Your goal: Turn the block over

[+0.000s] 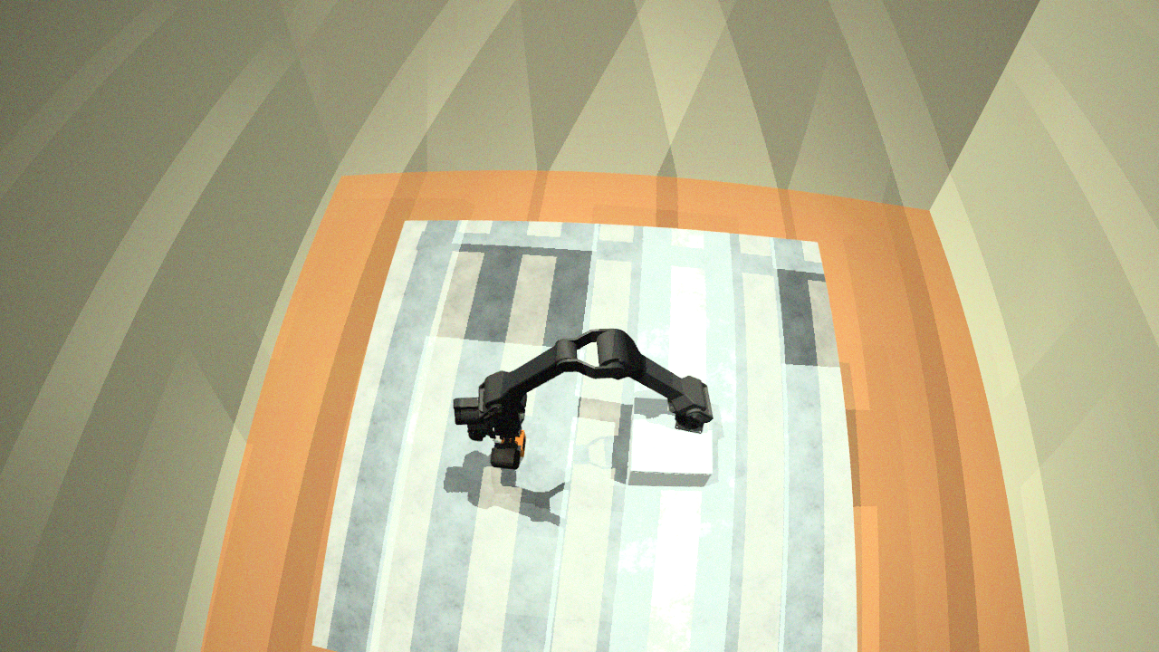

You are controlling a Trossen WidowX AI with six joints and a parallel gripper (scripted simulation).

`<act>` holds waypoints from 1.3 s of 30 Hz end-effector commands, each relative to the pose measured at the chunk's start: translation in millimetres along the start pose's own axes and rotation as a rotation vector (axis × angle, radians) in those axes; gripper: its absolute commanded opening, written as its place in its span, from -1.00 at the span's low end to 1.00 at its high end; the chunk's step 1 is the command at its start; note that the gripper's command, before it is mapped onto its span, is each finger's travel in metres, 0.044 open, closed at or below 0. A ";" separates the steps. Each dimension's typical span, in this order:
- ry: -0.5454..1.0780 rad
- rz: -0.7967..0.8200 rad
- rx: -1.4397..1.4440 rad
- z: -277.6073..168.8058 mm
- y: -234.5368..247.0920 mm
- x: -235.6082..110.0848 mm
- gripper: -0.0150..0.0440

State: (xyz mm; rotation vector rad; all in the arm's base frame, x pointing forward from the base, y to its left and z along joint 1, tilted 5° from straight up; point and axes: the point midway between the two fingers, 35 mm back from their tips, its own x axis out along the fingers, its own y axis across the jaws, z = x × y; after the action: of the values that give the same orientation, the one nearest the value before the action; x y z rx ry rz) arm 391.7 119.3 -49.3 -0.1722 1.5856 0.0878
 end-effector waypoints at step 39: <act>-0.336 -0.001 -0.010 2.0 1.3 -17.6 -0.49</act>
State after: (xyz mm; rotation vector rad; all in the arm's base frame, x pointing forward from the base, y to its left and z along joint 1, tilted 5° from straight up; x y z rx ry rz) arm 393.9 122.2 -34.3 -0.1555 1.3037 0.1130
